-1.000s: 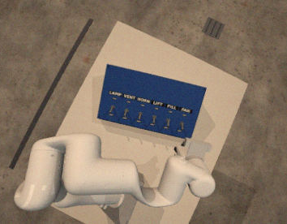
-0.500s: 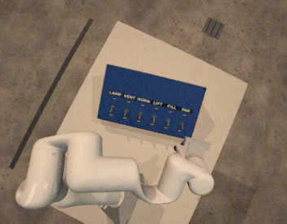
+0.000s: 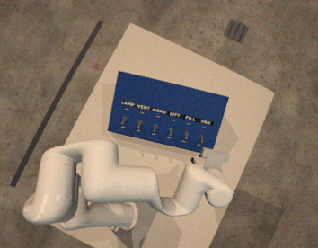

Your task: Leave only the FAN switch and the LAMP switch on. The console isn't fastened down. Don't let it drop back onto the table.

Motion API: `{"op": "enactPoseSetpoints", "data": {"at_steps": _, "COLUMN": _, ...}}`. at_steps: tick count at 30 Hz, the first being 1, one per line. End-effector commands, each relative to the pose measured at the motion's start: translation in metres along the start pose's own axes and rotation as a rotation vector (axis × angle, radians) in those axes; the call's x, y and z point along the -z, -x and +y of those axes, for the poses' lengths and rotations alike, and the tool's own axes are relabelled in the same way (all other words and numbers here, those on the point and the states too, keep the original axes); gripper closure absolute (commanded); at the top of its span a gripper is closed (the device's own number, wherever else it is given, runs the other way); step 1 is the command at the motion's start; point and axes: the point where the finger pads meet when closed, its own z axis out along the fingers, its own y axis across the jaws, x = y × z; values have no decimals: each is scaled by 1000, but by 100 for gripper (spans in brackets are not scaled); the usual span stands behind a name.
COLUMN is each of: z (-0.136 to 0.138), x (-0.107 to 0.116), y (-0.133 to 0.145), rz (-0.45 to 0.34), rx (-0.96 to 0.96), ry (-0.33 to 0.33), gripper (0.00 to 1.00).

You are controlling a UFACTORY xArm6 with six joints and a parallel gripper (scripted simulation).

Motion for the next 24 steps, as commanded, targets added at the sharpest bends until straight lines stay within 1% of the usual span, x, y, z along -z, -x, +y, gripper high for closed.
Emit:
{"op": "enactPoseSetpoints", "data": {"at_steps": 1, "z": 1, "x": -18, "y": -2, "rz": 3, "rx": 3, "ry": 4, "gripper": 100}}
{"op": "enactPoseSetpoints", "data": {"at_steps": 3, "z": 1, "x": -18, "y": -2, "rz": 3, "rx": 3, "ry": 4, "gripper": 100}}
{"op": "enactPoseSetpoints", "data": {"at_steps": 10, "z": 1, "x": -41, "y": -2, "rz": 3, "rx": 3, "ry": 4, "gripper": 100}}
{"op": "enactPoseSetpoints", "data": {"at_steps": 16, "z": 1, "x": -56, "y": -2, "rz": 3, "rx": 3, "ry": 4, "gripper": 100}}
{"op": "enactPoseSetpoints", "data": {"at_steps": 24, "z": 1, "x": -66, "y": -2, "rz": 3, "rx": 3, "ry": 4, "gripper": 100}}
